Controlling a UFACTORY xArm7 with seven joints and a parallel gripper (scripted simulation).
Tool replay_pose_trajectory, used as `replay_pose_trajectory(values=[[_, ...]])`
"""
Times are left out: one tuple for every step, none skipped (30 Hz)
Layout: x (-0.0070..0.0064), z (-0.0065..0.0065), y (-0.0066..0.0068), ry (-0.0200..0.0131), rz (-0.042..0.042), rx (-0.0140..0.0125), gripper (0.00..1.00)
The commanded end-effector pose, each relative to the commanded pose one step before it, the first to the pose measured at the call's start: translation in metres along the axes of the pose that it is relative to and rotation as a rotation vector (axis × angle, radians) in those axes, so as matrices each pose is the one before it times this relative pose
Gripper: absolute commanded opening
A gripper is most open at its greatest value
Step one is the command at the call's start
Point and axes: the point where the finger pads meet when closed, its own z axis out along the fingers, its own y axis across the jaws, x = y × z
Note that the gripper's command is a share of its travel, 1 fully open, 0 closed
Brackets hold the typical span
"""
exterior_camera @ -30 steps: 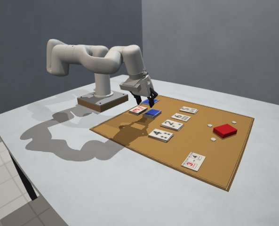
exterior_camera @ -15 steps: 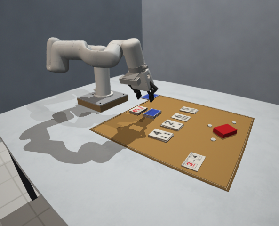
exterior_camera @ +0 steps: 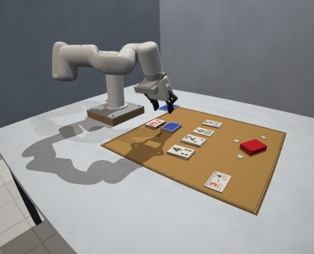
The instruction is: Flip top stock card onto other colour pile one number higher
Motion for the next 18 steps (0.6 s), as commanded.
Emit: replay_pose_trajectory(values=[[-0.00030,-0.00151,-0.00081,0.00157,-0.00112,0.00328,0.74],[0.00000,0.00000,0.00000,0.00000,0.00000,0.00000,0.74],[0.00000,0.00000,0.00000,0.00000,0.00000,0.00000,0.74],[0.00000,0.00000,0.00000,0.00000,0.00000,0.00000,0.74],[0.00000,0.00000,0.00000,0.00000,0.00000,0.00000,0.74],[-0.00001,0.00001,0.00000,0.00000,0.00000,0.00000,0.74],[0.00000,0.00000,0.00000,0.00000,0.00000,0.00000,0.74],[0.00000,0.00000,0.00000,0.00000,0.00000,0.00000,0.74],[-0.00010,0.00004,0.00000,0.00000,0.00000,0.00000,0.74],[-0.00025,0.00010,0.00000,0.00000,0.00000,0.00000,0.74],[-0.00046,0.00019,-0.00001,0.00000,0.00000,0.00000,0.74],[-0.00073,0.00030,-0.00001,0.00000,0.00000,0.00000,0.74],[-0.00104,0.00042,-0.00001,0.00000,0.00000,0.00000,0.74],[-0.00138,0.00056,-0.00001,0.00000,0.00000,0.00000,0.74],[-0.00175,0.00071,-0.00002,0.00000,0.00000,0.00000,0.74],[-0.00213,0.00086,-0.00003,0.00000,0.00000,0.00000,0.74],[-0.00252,0.00102,-0.00003,0.00000,0.00000,0.00000,0.74],[-0.00291,0.00118,-0.00003,0.00000,0.00000,0.00000,0.74]])
